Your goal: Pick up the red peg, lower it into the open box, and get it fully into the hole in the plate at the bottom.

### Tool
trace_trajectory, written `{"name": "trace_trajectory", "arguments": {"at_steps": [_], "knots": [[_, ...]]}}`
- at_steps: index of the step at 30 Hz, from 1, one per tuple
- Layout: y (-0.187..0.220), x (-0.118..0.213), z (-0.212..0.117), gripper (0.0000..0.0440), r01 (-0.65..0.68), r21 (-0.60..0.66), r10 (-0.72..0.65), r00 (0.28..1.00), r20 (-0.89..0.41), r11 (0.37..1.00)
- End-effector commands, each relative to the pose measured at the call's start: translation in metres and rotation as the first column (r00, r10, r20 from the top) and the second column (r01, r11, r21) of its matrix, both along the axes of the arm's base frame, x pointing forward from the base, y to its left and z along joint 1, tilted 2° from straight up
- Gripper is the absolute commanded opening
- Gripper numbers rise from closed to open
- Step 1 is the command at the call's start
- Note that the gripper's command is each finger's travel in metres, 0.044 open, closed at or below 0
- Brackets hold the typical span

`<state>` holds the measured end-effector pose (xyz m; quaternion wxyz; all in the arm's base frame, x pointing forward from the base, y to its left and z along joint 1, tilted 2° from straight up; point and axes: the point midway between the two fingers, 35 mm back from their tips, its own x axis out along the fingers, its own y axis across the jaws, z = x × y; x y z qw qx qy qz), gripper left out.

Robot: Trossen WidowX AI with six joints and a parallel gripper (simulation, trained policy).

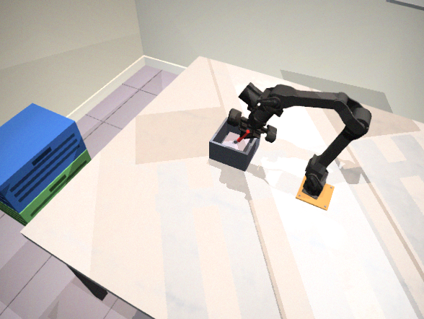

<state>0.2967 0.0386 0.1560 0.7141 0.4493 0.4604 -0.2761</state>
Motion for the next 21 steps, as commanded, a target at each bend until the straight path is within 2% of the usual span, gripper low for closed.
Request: {"name": "trace_trajectory", "arguments": {"at_steps": [1, 21], "knots": [[-0.006, 0.008, -0.002, 0.0005, 0.006, 0.003, -0.006, 1.0, 0.002, 1.0], [-0.024, 0.035, -0.041, 0.0028, 0.016, 0.005, -0.015, 0.995, -0.1, 1.0]]}}
